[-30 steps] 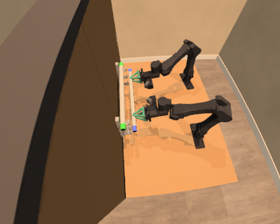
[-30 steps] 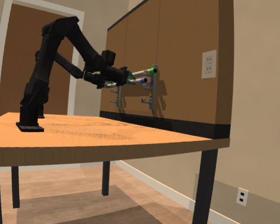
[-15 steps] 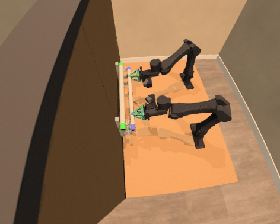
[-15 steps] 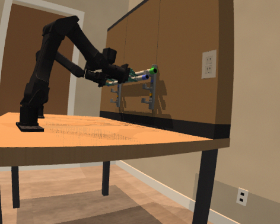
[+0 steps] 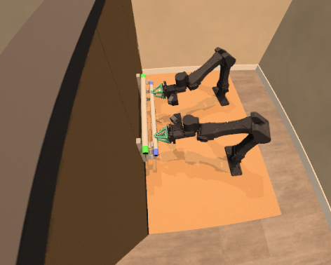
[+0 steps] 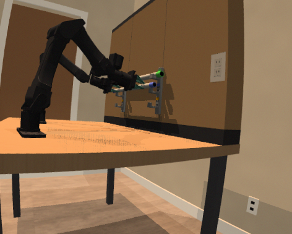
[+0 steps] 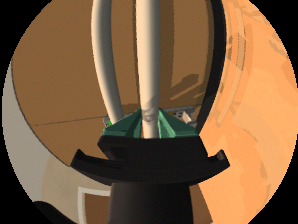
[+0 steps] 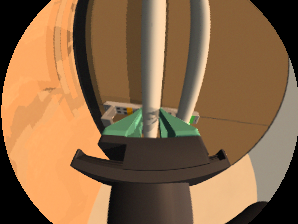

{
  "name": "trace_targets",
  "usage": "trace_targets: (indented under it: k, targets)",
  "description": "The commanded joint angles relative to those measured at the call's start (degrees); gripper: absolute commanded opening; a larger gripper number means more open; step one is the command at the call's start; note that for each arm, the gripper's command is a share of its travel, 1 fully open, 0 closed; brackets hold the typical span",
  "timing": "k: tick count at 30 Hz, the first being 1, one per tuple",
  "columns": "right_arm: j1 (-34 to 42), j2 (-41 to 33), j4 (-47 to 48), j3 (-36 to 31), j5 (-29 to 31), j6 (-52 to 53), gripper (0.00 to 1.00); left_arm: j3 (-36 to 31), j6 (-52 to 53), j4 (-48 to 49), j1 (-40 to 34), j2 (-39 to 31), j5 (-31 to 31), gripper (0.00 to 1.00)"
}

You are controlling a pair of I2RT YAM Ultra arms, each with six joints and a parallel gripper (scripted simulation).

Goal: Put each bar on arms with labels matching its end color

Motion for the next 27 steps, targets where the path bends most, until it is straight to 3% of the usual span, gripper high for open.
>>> trace_targets:
  k: [1, 27]
  targets:
    - [-0.6, -0.8, 5.3, 4.7, 0.1, -2.8, 0.00, 4.3, 2.1, 6.4, 0.9, -0.7, 0.0, 0.00]
    - [-1.8, 3.4, 3.1, 11.2, -1.1, -2.8, 0.00, 9.8, 2.2, 5.5, 1.9, 3.8, 1.0, 0.00]
